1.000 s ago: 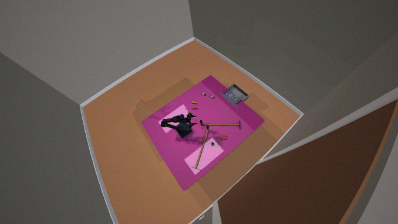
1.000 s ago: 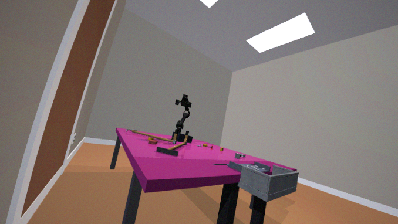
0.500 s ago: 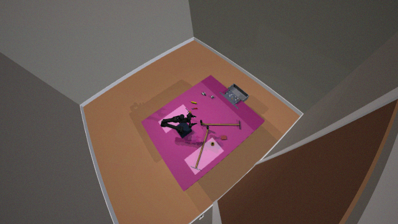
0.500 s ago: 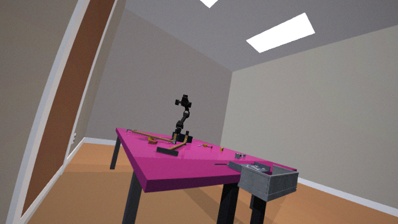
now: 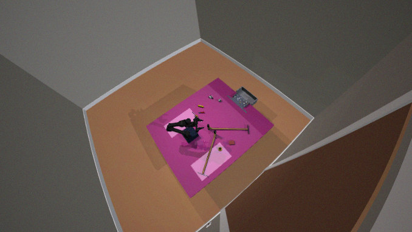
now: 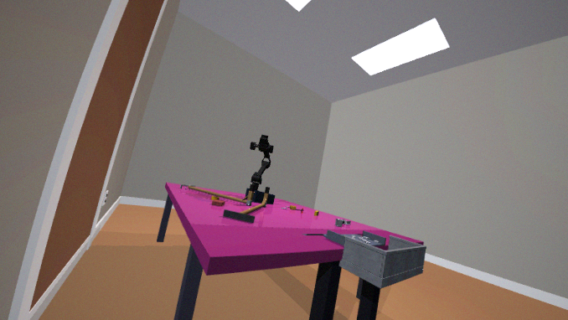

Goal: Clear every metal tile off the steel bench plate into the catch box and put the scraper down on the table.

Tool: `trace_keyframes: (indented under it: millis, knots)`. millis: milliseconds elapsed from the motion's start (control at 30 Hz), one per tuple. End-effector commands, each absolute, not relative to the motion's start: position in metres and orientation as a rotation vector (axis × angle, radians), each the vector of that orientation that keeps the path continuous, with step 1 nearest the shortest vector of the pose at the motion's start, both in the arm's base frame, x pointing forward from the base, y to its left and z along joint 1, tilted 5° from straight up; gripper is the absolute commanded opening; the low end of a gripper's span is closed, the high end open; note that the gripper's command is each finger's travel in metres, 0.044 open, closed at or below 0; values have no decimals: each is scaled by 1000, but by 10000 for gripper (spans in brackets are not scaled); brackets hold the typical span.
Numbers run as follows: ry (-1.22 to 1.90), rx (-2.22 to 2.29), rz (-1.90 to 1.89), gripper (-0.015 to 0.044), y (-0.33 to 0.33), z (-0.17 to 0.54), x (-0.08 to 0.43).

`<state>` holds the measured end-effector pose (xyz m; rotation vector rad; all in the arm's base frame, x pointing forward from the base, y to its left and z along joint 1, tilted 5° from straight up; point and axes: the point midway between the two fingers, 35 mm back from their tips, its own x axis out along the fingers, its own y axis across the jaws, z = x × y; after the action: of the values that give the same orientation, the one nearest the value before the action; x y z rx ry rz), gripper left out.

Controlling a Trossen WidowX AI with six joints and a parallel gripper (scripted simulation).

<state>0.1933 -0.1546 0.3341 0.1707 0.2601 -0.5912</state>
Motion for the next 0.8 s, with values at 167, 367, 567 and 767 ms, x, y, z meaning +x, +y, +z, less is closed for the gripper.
trace_keyframes:
  millis: [167, 367, 567, 767]
  knots:
    - [86, 274, -556, 440, -157, 384, 203]
    - [-29, 347, -517, 440, -158, 419, 208]
    - [-136, 415, -465, 440, -157, 453, 211]
    - [-233, 479, -403, 440, -155, 486, 213]
